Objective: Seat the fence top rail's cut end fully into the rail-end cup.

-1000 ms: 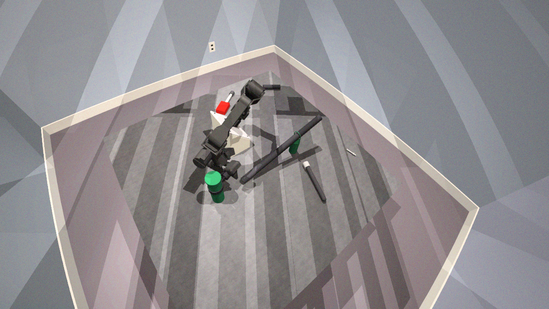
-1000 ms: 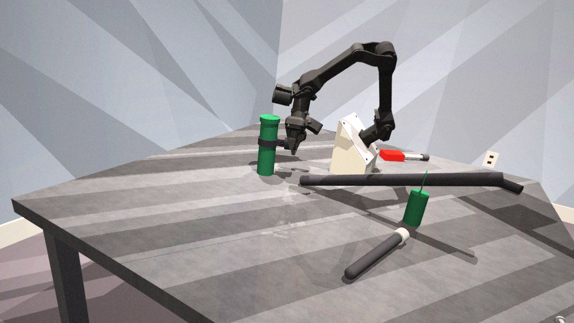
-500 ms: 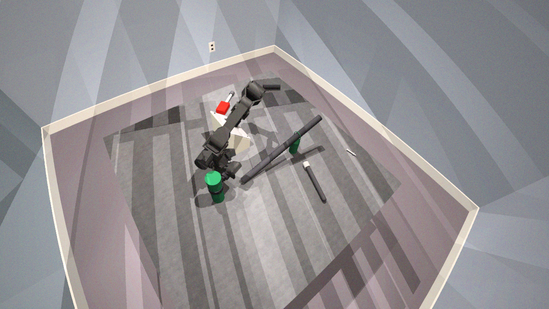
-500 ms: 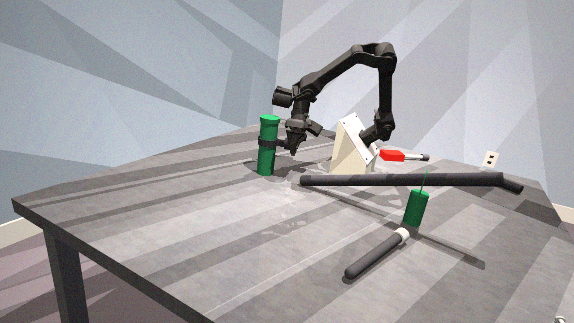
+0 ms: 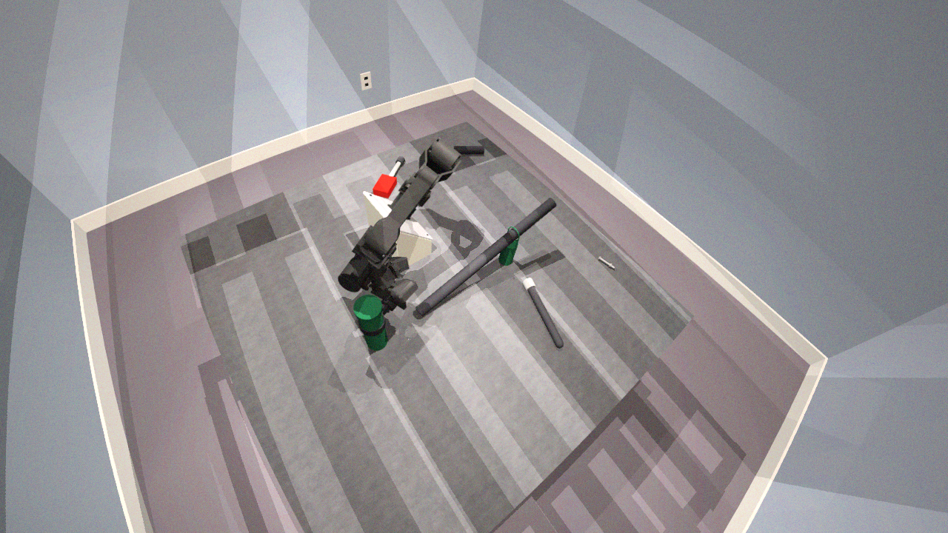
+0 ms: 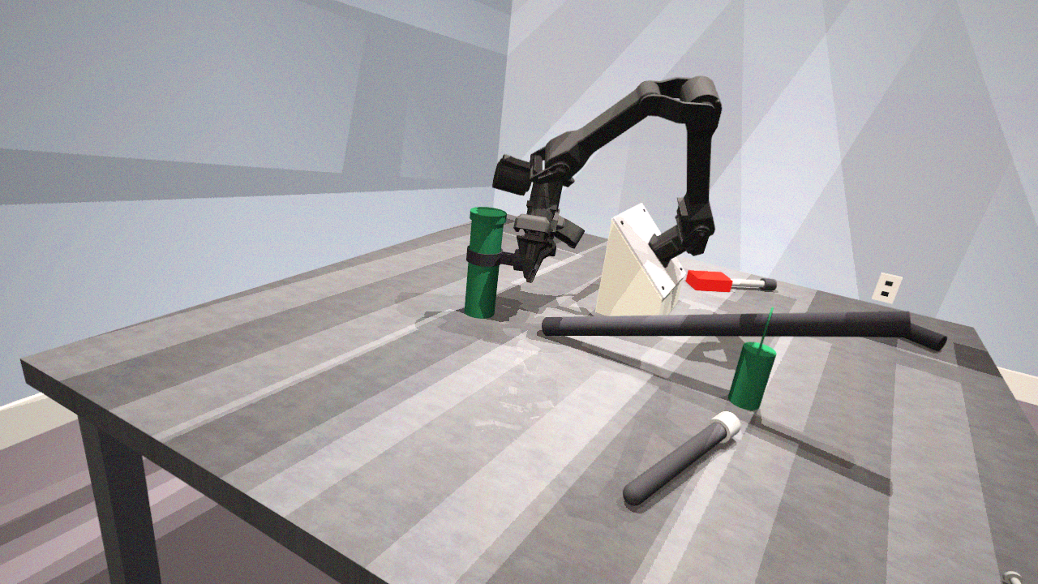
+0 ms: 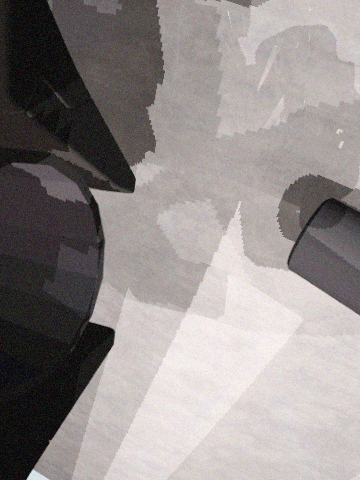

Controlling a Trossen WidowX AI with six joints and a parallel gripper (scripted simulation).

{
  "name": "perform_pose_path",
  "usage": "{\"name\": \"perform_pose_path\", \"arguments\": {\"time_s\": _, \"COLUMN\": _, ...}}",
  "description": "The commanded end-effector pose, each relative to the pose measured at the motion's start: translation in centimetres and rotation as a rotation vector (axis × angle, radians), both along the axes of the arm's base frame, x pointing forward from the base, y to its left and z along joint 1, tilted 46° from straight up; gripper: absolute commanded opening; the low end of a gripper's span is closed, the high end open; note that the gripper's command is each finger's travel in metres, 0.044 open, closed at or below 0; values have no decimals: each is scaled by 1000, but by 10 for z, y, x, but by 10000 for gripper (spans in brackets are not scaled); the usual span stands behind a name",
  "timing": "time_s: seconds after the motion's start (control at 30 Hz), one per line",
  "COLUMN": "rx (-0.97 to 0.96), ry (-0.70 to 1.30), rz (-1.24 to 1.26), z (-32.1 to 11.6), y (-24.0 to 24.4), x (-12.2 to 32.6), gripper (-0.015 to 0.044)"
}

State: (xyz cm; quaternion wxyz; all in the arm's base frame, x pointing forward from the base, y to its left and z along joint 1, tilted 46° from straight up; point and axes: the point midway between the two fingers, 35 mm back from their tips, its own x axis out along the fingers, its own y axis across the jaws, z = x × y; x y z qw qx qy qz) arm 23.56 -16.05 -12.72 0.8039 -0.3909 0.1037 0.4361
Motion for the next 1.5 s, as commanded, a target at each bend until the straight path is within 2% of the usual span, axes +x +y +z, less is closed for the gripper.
{"name": "perform_pose_path", "arguments": {"time_s": 0.0, "rx": 3, "ry": 18, "rz": -16, "z": 0, "y": 1, "x": 3, "gripper": 0}}
{"name": "perform_pose_path", "arguments": {"time_s": 1.47, "rx": 36, "ry": 187, "rz": -190, "z": 3, "y": -1, "x": 26, "gripper": 0}}
